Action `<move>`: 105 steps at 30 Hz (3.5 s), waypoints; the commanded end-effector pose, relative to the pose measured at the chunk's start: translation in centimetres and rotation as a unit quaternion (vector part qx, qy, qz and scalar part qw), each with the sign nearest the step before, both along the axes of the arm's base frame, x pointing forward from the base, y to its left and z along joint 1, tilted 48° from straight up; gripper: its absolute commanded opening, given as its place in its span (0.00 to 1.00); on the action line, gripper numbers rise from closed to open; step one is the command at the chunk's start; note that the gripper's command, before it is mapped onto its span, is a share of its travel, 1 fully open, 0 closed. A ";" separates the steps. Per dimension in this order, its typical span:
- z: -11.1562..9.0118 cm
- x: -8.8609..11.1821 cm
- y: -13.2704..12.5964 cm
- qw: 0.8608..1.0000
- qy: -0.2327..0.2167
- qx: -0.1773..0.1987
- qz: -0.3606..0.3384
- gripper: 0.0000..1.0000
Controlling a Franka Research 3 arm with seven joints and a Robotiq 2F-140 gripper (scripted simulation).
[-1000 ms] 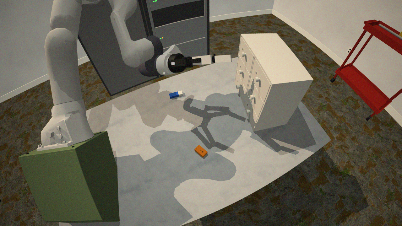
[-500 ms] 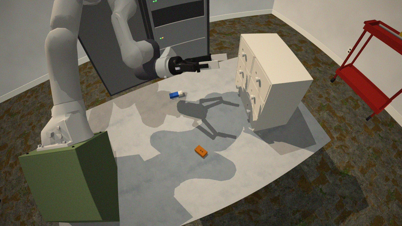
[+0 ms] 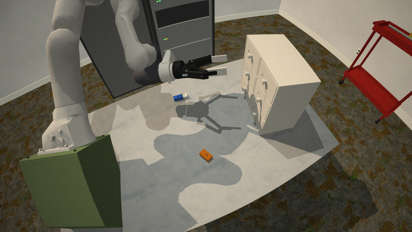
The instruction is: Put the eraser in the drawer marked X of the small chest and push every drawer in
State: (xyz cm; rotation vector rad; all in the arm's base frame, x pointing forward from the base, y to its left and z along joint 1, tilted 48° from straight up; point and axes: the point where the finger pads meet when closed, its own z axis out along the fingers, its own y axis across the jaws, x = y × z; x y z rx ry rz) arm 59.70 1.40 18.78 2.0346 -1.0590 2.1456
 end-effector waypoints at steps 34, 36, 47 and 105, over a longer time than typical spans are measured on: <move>-0.8 1.1 10.0 0.975 -0.086 0.161 0.129 1.00; -1.3 1.2 10.5 0.975 -0.086 0.161 0.129 1.00; -4.3 1.9 13.8 0.975 -0.086 0.161 0.129 1.00; -6.0 2.3 15.6 0.975 -0.086 0.161 0.129 1.00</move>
